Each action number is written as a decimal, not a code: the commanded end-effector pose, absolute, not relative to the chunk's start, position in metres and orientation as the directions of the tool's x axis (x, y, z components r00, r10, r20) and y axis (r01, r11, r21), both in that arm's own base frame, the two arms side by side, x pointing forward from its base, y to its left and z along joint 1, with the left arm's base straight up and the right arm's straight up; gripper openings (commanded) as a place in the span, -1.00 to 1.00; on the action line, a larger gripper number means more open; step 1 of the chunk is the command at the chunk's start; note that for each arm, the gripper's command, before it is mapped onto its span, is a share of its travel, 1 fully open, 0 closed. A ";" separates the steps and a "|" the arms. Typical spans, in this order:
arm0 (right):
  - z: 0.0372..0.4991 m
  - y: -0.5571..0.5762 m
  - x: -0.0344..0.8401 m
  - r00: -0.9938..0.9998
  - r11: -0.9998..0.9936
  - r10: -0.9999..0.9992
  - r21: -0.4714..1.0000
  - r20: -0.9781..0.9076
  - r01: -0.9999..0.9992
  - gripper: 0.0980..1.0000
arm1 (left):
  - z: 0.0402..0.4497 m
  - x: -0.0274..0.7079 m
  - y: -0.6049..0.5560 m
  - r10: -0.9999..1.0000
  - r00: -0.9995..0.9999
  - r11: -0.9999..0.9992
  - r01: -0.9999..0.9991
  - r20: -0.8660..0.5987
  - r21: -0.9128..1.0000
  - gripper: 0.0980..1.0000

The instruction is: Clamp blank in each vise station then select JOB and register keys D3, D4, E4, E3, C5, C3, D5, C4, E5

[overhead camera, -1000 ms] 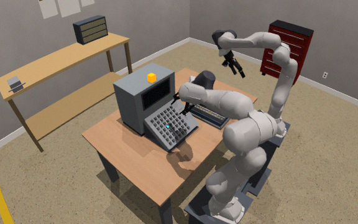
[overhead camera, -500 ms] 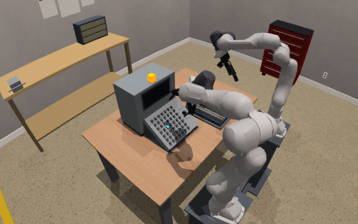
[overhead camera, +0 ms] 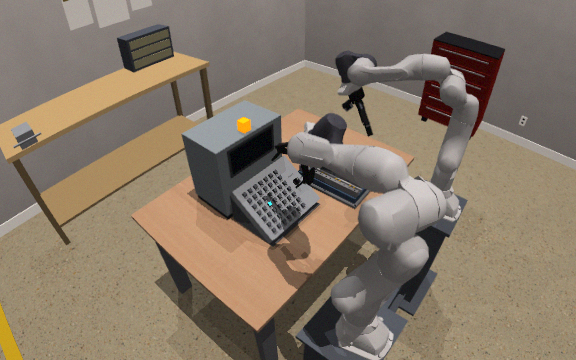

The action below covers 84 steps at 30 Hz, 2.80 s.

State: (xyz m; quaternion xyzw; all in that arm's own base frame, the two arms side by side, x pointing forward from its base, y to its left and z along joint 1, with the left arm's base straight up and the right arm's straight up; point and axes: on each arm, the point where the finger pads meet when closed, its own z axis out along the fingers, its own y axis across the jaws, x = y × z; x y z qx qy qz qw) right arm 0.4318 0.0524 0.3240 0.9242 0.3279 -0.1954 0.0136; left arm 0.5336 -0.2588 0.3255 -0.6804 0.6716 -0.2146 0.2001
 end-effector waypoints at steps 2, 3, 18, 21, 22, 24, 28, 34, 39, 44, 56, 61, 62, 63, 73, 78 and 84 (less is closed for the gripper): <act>0.319 0.067 0.446 0.805 -0.859 0.490 -0.031 -0.335 0.511 1.00 | 0.326 0.534 -0.259 -1.000 0.006 -0.018 -0.828 0.024 -0.561 1.00; 0.319 0.067 0.446 0.805 -0.859 0.490 -0.031 -0.335 0.511 1.00 | 0.326 0.534 -0.259 -1.000 0.006 -0.018 -0.828 0.024 -0.561 1.00; 0.311 0.110 0.472 0.904 -0.927 0.359 0.026 -0.233 0.375 1.00 | 0.326 0.534 -0.259 -1.000 0.006 -0.018 -0.828 0.024 -0.561 1.00; 0.310 0.113 0.474 0.909 -0.930 0.350 0.028 -0.226 0.366 1.00 | 0.326 0.534 -0.259 -1.000 0.006 -0.018 -0.828 0.024 -0.561 1.00; 0.309 0.121 0.478 0.922 -0.940 0.326 0.033 -0.207 0.340 1.00 | 0.326 0.534 -0.259 -1.000 0.006 -0.018 -0.828 0.024 -0.561 1.00; 0.309 0.127 0.481 0.932 -0.947 0.308 0.036 -0.193 0.320 1.00 | 0.326 0.534 -0.259 -1.000 0.006 -0.018 -0.828 0.024 -0.561 1.00; 0.307 0.138 0.486 0.948 -0.959 0.271 0.039 -0.166 0.281 1.00 | 0.326 0.534 -0.259 -1.000 0.006 -0.018 -0.828 0.024 -0.561 1.00; 0.306 0.156 0.494 0.969 -0.975 0.213 0.038 -0.125 0.219 1.00 | 0.326 0.534 -0.259 -1.000 0.006 -0.018 -0.828 0.024 -0.561 1.00; 0.306 0.170 0.500 0.982 -0.985 0.167 0.033 -0.093 0.170 1.00 | 0.326 0.534 -0.259 -1.000 0.006 -0.018 -0.828 0.024 -0.561 1.00; 0.305 0.185 0.505 0.991 -0.993 0.116 0.024 -0.061 0.118 1.00 | 0.326 0.534 -0.259 -1.000 0.006 -0.018 -0.828 0.024 -0.561 1.00; 0.306 0.218 0.516 1.000 -1.000 0.003 -0.010 0.000 0.003 1.00 | 0.326 0.534 -0.259 -1.000 0.006 -0.018 -0.828 0.024 -0.561 1.00; 0.306 0.220 0.517 1.000 -1.000 -0.005 -0.013 0.004 -0.005 1.00 | 0.326 0.534 -0.259 -1.000 0.006 -0.018 -0.828 0.024 -0.561 1.00; 0.306 0.220 0.517 1.000 -1.000 -0.005 -0.013 0.004 -0.005 1.00 | 0.326 0.534 -0.259 -1.000 0.006 -0.018 -0.828 0.024 -0.561 1.00; 0.306 0.220 0.517 1.000 -1.000 -0.005 -0.013 0.004 -0.005 1.00 | 0.326 0.534 -0.259 -1.000 0.006 -0.018 -0.828 0.024 -0.561 1.00; 0.306 0.220 0.517 1.000 -1.000 -0.005 -0.013 0.004 -0.005 1.00 | 0.326 0.534 -0.259 -1.000 0.006 -0.018 -0.828 0.024 -0.561 1.00; 0.306 0.220 0.517 1.000 -1.000 -0.005 -0.013 0.004 -0.005 1.00 | 0.326 0.534 -0.259 -1.000 0.006 -0.018 -0.828 0.024 -0.561 1.00; 0.306 0.220 0.517 1.000 -1.000 -0.005 -0.013 0.004 -0.005 -1.00 | 0.326 0.534 -0.259 -1.000 0.006 -0.018 -0.828 0.024 -0.561 1.00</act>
